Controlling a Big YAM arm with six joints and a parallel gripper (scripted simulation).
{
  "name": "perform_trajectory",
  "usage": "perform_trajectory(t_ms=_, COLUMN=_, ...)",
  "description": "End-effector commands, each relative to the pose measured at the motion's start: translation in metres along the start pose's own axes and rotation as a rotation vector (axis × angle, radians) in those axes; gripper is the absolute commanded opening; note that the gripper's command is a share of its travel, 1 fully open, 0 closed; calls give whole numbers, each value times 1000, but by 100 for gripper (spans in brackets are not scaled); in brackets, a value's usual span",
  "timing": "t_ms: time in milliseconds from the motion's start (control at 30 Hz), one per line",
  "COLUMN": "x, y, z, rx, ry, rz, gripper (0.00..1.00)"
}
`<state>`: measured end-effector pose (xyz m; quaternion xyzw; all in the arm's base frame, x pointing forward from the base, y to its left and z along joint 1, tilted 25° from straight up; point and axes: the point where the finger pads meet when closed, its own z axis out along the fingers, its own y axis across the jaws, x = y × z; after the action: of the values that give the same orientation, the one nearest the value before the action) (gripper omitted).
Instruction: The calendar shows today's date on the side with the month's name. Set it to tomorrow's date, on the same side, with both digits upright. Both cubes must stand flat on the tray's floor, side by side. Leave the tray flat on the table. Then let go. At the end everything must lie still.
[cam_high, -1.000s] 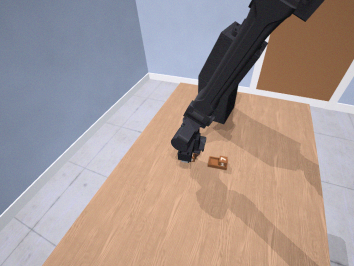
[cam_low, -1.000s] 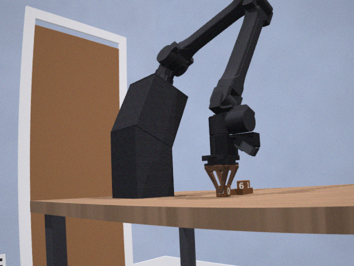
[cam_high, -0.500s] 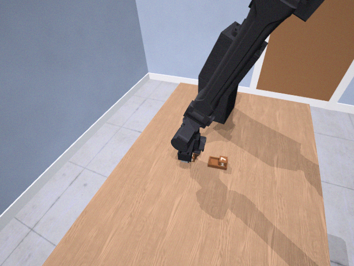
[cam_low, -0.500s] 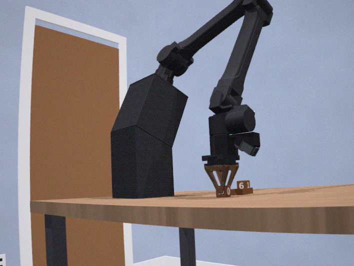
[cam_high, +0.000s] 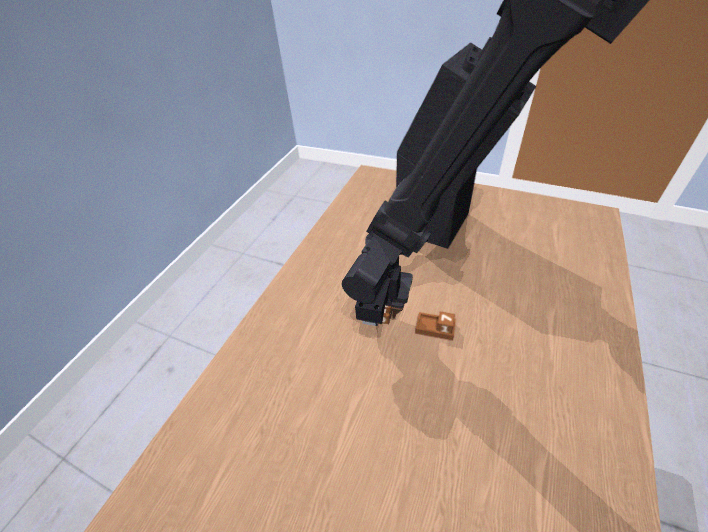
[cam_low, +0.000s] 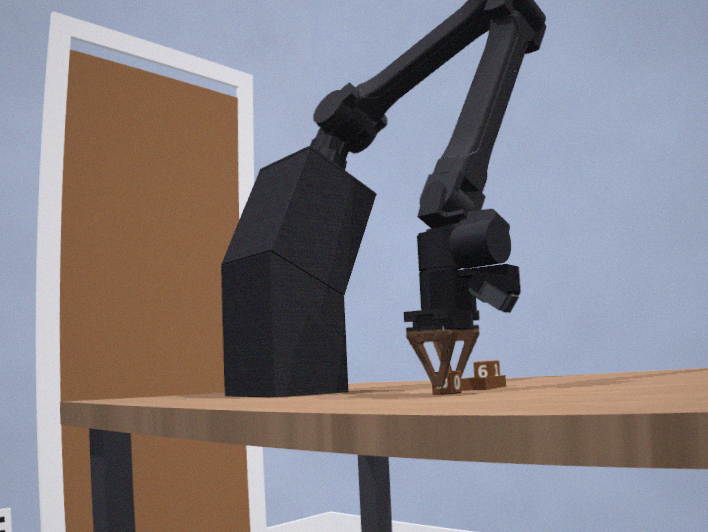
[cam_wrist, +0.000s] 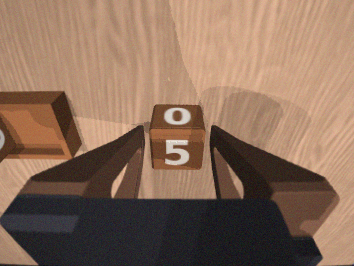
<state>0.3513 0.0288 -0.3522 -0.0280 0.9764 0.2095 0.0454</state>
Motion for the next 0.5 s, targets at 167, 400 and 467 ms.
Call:
perform_trajectory(t_ms=167, x=-17, y=0, z=-10, rx=10, ry=-42, rz=-19, gripper=45)
perform_trajectory(t_ms=400, x=-8, y=-4, z=-26, rx=7, ry=-23, rz=0, gripper=45)
perform_trajectory(t_ms=467, x=-8, y=-4, z=-35, rx=7, ry=-24, rz=0, gripper=45)
